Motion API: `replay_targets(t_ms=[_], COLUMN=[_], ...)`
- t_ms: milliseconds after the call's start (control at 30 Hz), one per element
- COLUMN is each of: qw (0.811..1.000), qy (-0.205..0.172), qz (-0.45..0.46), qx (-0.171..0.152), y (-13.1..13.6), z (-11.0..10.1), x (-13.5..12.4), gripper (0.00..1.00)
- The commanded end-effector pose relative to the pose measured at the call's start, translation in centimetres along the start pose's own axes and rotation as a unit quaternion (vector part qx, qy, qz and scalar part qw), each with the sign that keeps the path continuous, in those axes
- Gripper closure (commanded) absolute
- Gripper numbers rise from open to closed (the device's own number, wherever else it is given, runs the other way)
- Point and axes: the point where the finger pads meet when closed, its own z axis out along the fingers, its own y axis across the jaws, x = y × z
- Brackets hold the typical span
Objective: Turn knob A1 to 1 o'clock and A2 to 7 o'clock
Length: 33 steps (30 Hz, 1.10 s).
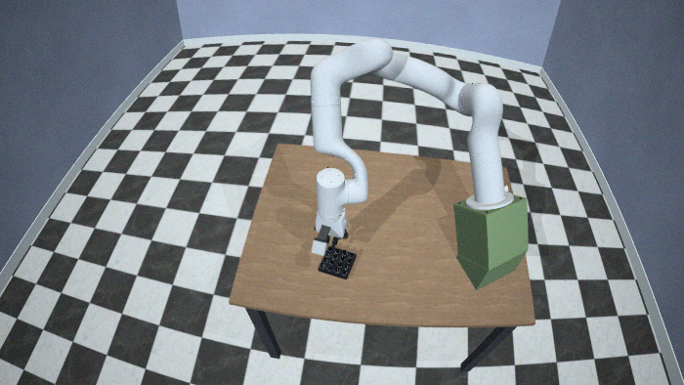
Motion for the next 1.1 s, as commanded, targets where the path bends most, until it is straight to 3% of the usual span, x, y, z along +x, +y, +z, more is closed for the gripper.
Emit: replay_targets(t_ms=[0,1067], qw=[1.000,1.000], qy=[0.000,0.000], qz=[0.000,0.000], qx=[-0.001,-0.001], y=[0.1,0.1], z=[0.3,1.7], x=[0.0,0.1], gripper=[0.81,0.81])
